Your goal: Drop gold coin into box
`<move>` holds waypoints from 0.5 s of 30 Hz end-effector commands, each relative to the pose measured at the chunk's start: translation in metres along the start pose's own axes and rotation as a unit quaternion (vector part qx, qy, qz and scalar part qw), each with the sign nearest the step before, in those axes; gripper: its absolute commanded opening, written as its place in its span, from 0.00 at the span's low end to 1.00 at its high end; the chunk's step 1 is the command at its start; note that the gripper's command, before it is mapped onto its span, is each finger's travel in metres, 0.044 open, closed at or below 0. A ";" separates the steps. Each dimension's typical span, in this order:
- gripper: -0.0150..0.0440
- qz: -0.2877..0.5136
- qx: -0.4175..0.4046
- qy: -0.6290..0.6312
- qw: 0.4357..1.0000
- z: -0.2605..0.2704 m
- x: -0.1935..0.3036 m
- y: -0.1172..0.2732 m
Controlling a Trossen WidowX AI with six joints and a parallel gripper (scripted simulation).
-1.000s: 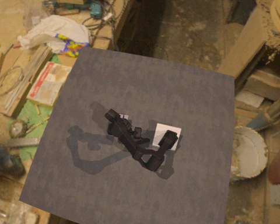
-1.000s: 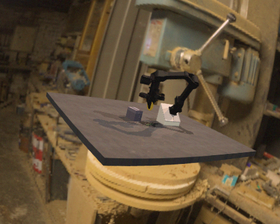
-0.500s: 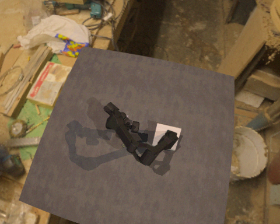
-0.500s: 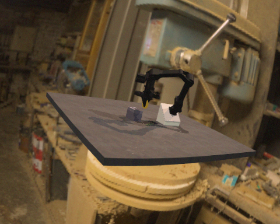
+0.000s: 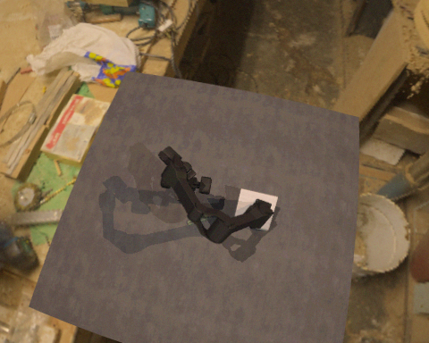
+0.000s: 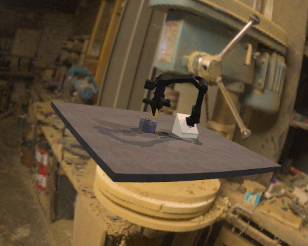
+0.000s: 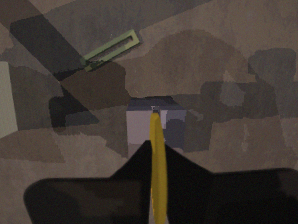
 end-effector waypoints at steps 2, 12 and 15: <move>0.25 0.002 0.000 0.003 1.000 -0.007 0.012 -0.001; 0.25 0.000 0.000 0.003 1.000 -0.014 0.024 -0.002; 0.25 -0.001 0.000 0.002 1.000 -0.012 0.021 -0.002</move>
Point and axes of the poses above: the point midway between the two fingers, 35 mm back from their tips, its own y axis back along the fingers, its own z axis across the jaws, x = y × z, the point moved 5 cm from there along y, back along the fingers, and after that the axes turned 15 degrees about -y, right-handed, at the moved point
